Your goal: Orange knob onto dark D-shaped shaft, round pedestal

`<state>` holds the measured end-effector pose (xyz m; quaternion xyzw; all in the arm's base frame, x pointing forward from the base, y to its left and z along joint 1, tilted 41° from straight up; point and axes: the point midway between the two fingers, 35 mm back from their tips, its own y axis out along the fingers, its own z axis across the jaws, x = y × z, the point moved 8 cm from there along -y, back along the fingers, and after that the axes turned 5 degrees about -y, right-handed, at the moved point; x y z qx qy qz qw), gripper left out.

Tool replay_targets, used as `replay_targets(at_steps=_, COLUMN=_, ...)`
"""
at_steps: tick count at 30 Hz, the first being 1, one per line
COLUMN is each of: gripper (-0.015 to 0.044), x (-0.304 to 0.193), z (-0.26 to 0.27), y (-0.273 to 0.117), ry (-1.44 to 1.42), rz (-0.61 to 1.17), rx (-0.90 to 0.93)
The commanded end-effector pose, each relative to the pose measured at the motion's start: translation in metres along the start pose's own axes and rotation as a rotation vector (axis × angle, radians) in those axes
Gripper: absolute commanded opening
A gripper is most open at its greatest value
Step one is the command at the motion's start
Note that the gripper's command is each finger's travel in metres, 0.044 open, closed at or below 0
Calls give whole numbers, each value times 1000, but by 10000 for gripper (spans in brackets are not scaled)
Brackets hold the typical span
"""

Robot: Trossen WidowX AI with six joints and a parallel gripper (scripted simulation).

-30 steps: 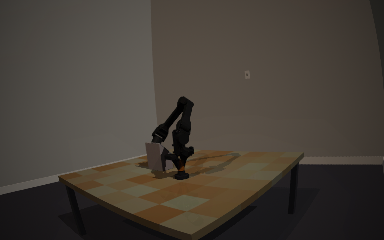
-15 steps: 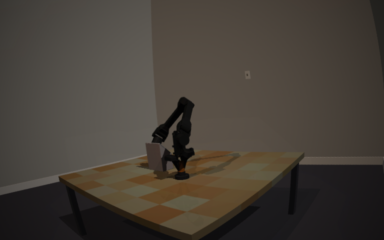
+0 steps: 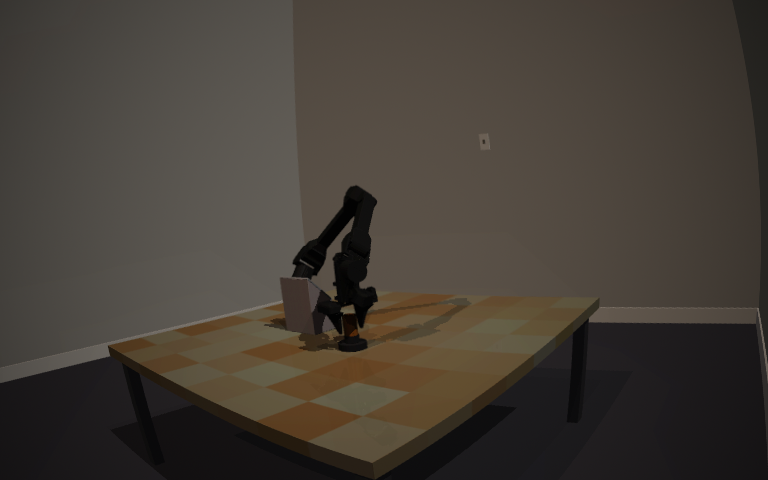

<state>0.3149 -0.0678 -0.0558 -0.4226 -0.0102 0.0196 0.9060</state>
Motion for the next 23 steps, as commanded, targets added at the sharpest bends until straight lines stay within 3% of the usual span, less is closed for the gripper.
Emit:
replay_targets(at_steps=1, gripper=440, x=0, z=0, y=0, ry=-4, rz=1, rx=-1)
replay_targets(at_steps=5, gripper=440, x=1, z=0, y=-4, ry=-4, rz=1, rx=-1)
replay_targets(at_steps=10, gripper=440, x=0, z=-1, y=-92, ry=0, rz=1, rx=-5)
replay_targets(at_steps=23, gripper=440, x=4, z=-5, y=-96, ry=0, rz=0, rx=-5)
